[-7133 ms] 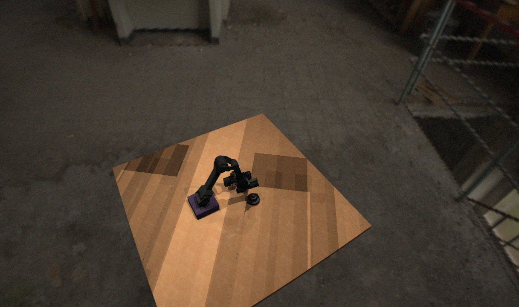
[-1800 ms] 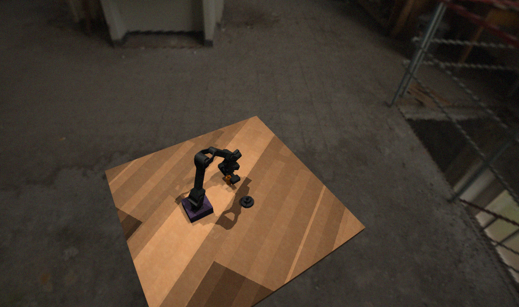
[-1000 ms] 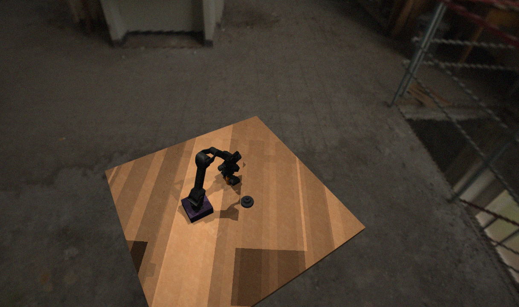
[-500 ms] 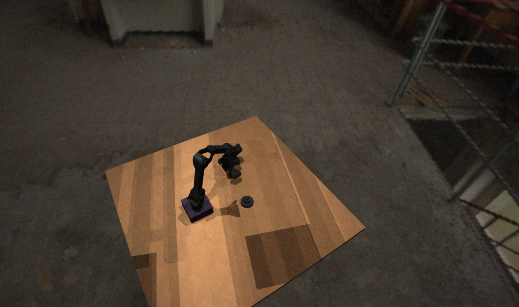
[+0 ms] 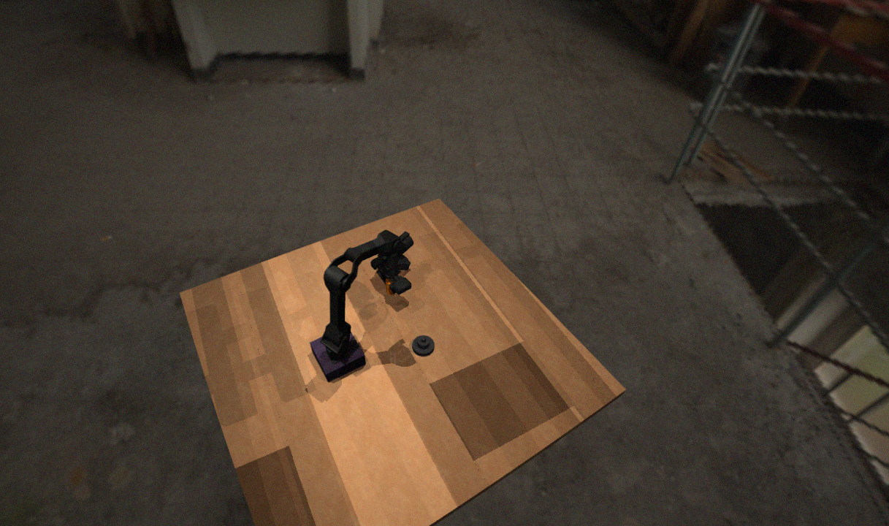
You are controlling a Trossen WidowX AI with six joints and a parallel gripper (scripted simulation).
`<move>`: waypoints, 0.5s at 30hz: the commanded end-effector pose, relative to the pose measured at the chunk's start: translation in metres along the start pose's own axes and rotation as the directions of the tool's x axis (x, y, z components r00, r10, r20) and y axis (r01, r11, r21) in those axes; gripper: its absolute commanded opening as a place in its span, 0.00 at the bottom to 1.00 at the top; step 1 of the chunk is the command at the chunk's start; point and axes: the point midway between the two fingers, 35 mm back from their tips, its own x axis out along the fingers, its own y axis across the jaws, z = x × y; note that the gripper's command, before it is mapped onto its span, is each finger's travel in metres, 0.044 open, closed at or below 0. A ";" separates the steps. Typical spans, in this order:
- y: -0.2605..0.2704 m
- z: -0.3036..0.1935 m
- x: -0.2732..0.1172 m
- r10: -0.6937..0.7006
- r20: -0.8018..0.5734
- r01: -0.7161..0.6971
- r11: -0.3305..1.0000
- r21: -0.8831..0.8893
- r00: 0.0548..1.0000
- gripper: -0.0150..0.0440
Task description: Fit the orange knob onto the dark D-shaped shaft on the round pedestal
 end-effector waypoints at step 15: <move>-0.047 0.012 0.007 -0.002 0.007 0.002 1.000 0.006 1.000 0.25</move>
